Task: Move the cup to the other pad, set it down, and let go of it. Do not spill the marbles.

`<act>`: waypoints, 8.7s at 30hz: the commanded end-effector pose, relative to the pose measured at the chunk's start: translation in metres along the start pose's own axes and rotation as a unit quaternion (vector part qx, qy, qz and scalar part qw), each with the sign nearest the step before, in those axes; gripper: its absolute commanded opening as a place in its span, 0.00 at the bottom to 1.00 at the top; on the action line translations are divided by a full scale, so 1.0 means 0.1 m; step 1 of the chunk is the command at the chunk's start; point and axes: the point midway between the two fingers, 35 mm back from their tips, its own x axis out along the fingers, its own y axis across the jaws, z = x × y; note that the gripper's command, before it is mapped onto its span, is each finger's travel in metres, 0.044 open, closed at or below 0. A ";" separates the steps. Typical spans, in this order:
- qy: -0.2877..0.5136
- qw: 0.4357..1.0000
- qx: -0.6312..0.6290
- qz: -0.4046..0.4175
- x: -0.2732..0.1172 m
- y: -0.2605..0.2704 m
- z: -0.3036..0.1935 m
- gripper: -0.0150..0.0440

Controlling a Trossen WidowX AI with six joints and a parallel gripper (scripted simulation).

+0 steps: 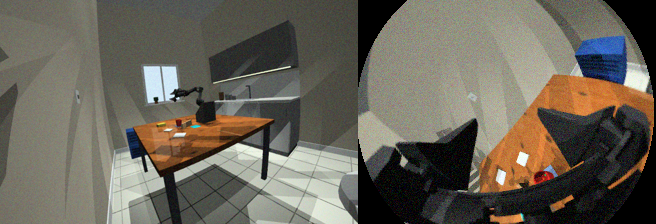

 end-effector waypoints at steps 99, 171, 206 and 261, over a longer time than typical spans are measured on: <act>0.267 0.692 0.263 -0.617 0.07 -1.09 -3.17 0.25; 0.273 0.691 0.264 -0.615 -0.41 -0.04 -3.16 0.25; 0.275 0.690 0.266 -0.615 -0.88 0.49 -3.72 0.25; 0.275 0.690 0.266 -0.615 -1.10 0.43 -4.37 0.25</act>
